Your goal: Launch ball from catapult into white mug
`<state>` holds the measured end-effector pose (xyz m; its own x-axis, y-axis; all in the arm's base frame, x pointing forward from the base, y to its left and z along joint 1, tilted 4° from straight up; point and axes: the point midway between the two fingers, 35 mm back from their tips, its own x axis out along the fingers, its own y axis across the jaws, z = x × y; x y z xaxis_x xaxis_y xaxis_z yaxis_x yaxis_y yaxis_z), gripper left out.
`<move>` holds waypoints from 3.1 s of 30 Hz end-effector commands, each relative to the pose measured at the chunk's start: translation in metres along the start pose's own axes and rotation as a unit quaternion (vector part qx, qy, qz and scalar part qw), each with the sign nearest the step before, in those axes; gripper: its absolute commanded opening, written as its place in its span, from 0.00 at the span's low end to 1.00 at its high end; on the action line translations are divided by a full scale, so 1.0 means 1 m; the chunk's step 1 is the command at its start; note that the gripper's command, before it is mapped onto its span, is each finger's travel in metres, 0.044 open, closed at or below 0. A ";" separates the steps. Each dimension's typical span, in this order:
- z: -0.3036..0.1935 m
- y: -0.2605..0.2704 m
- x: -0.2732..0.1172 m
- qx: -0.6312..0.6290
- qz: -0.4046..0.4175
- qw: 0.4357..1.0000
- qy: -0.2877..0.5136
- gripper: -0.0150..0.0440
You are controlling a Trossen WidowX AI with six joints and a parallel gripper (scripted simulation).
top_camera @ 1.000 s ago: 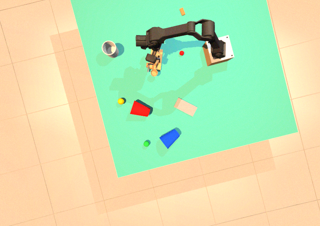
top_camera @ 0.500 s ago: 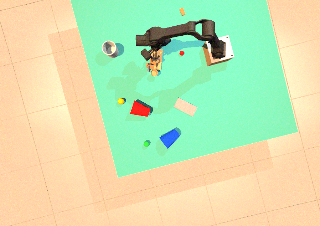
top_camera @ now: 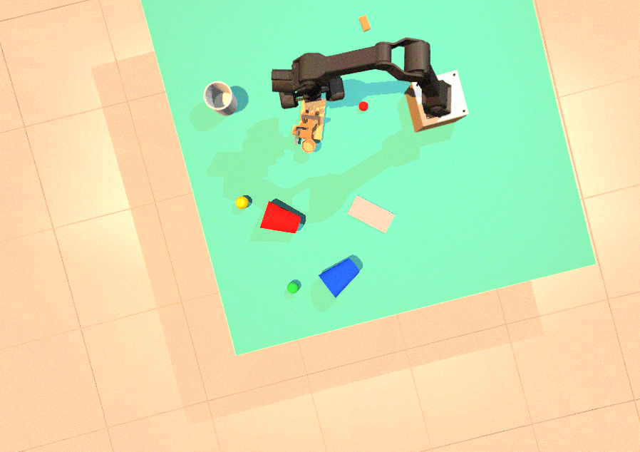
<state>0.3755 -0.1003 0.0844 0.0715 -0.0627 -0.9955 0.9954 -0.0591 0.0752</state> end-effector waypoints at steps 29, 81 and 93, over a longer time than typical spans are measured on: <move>-0.001 0.000 0.064 0.139 -0.001 0.990 0.002 1.00; 0.000 0.000 0.046 0.138 0.001 0.990 0.000 0.25; 0.000 0.000 0.047 0.009 0.000 1.000 0.001 0.25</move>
<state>0.3784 -0.1032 0.0368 0.0706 -0.0625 -0.9956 0.9825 -0.1683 0.0802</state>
